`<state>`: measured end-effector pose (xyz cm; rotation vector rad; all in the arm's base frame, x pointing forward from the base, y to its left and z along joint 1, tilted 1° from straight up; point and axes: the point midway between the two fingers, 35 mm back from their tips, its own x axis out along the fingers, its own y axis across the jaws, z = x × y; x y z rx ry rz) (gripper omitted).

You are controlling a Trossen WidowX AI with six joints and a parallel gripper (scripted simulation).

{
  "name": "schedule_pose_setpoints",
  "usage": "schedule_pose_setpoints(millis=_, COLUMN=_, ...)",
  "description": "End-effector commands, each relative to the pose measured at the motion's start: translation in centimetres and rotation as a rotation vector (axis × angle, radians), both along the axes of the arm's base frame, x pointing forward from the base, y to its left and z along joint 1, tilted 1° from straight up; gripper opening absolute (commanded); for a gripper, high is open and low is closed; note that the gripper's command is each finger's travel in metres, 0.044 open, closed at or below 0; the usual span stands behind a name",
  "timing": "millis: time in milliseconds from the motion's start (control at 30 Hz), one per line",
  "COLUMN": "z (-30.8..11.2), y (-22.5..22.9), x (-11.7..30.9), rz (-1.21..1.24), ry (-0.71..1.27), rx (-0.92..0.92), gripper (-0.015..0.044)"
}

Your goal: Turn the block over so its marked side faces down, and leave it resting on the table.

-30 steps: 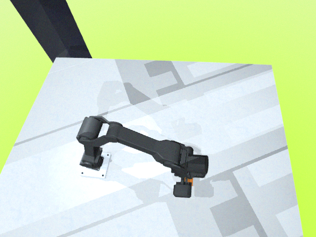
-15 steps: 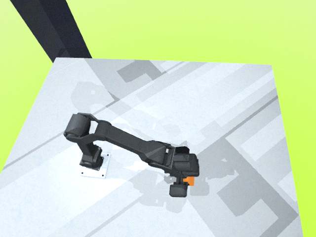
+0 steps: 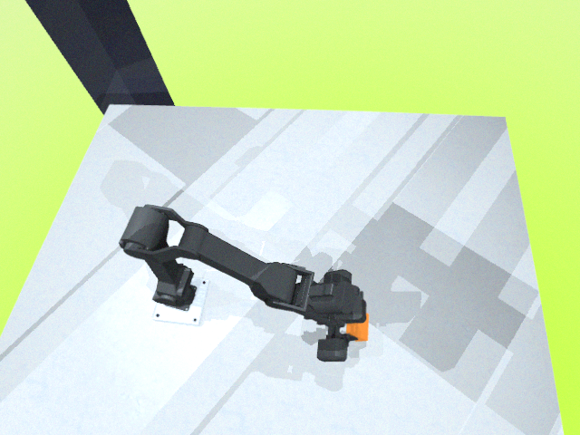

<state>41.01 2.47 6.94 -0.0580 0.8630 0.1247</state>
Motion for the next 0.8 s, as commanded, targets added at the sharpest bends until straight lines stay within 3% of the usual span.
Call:
schedule_pose_setpoints(millis=0, z=-0.9, y=0.1, x=0.2, rz=-0.001, ry=-0.047, rx=0.013, gripper=0.0)
schedule_pose_setpoints(millis=767, z=-2.7, y=0.0, x=-0.5, rz=0.0, ry=-0.398, rx=0.06, gripper=0.0)
